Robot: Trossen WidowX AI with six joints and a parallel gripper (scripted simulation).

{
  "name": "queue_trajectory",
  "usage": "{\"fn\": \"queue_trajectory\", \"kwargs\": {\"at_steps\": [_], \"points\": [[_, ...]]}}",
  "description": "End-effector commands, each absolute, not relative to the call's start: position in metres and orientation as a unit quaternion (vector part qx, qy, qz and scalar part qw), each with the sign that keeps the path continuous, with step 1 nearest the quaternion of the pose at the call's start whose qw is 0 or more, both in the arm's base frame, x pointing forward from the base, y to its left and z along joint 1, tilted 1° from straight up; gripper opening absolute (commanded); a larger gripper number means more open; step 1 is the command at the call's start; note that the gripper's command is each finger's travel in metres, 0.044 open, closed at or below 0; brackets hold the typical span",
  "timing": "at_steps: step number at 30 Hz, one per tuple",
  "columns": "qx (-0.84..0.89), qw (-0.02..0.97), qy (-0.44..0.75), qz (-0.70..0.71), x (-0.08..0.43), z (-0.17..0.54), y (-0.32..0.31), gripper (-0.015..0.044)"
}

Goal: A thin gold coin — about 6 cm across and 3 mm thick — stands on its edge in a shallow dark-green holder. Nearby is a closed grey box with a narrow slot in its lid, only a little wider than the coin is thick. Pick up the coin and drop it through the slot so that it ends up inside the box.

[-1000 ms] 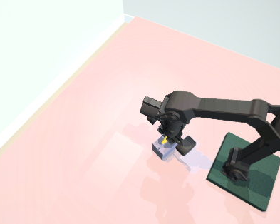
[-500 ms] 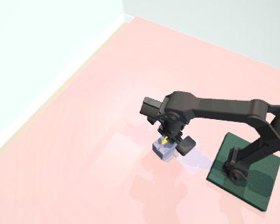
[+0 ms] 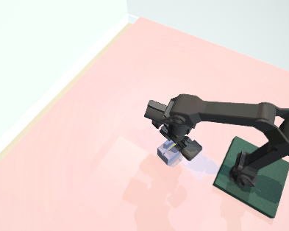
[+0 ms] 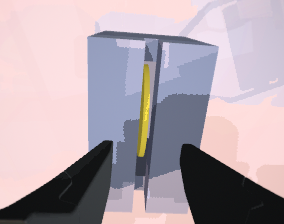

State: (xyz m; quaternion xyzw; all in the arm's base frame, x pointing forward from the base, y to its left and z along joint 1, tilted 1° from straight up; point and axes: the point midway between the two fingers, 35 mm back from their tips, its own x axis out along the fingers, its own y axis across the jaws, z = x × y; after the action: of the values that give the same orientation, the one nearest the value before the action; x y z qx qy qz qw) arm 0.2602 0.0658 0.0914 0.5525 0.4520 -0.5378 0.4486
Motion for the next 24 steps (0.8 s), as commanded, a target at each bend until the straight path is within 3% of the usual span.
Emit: {"fn": "queue_trajectory", "kwargs": {"at_steps": [1, 12, 24], "points": [[0.553, 0.449, 0.452, -0.538, 0.26, 0.092, 0.066, 0.0161], [0.551, 0.448, 0.453, -0.54, 0.259, 0.131, 0.065, 0.044], [0.549, 0.447, 0.454, -0.542, 0.255, 0.152, 0.064, 0.044]]}}
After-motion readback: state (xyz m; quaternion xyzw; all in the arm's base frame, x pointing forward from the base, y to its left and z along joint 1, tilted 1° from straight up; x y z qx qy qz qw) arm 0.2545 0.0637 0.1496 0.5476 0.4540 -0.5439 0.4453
